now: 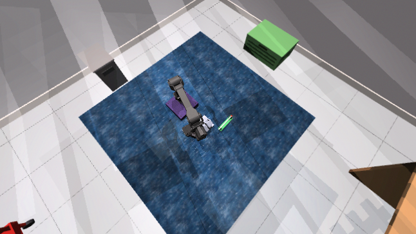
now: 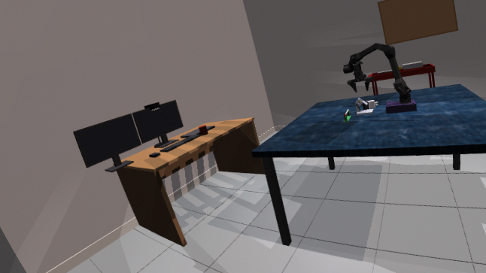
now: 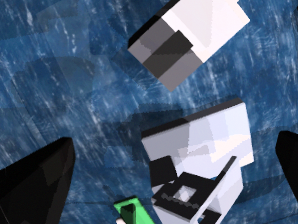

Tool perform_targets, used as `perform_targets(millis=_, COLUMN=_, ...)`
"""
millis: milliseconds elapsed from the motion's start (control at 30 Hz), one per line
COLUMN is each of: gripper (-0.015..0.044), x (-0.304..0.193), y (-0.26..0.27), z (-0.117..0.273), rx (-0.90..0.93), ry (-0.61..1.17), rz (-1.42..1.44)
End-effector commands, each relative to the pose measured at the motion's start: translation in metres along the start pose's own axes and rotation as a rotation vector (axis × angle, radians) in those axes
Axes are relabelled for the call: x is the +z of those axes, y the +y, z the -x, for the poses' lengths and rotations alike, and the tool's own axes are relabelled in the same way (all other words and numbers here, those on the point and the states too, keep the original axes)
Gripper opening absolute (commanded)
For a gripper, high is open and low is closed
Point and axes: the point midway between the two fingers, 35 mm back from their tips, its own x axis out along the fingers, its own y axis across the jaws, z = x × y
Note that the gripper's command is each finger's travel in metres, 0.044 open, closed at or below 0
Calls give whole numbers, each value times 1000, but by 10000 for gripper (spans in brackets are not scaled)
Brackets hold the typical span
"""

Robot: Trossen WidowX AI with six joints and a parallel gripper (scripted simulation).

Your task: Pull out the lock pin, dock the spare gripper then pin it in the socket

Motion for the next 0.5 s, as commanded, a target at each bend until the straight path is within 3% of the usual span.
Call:
perform_targets(millis=0, gripper=440, x=38, y=-24, z=2, rx=56, ry=-16, rz=-816)
perform_targets(millis=467, gripper=440, x=37, y=-22, z=2, rx=56, ry=-16, rz=-816)
